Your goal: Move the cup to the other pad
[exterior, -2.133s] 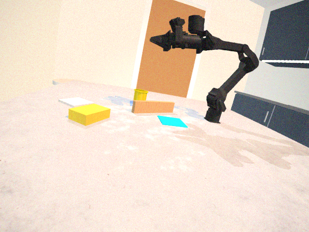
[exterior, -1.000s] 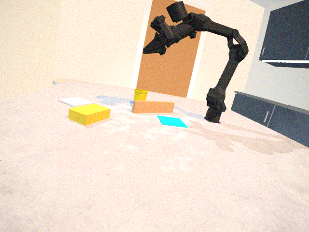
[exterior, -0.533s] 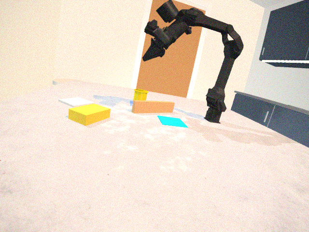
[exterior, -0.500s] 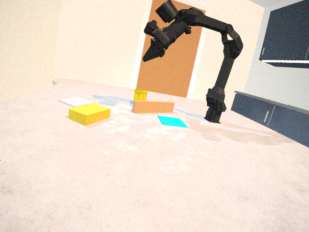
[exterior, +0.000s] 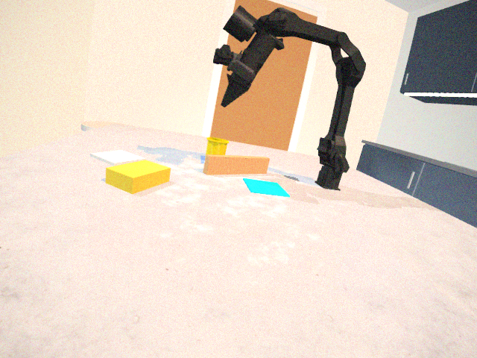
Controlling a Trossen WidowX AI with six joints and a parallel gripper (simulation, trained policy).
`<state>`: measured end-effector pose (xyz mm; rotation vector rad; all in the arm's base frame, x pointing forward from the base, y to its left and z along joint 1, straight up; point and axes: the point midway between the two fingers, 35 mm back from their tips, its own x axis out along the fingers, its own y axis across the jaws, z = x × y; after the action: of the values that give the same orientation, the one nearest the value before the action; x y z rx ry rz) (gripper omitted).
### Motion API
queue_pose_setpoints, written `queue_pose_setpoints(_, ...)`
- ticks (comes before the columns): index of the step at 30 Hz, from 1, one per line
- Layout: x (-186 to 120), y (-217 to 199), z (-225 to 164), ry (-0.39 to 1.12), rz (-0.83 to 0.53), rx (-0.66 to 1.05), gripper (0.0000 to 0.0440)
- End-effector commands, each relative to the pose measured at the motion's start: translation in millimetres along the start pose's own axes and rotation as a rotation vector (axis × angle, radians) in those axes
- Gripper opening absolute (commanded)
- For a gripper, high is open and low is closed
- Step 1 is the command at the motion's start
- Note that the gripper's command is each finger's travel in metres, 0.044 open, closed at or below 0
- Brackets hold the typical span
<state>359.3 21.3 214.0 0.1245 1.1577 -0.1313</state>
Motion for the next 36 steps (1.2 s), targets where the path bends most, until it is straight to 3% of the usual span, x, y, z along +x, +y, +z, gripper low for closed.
queue_pose_setpoints(1, 8, -7, -3, 0.05, -0.024, -0.016, 0.0129)
queue_pose_setpoints(21, 46, -54, -19, 0.308, -0.104, -0.125, 0.0145)
queue_pose_setpoints(36, 88, -85, -34, 0.406, -0.11, -0.198, 0.0169)
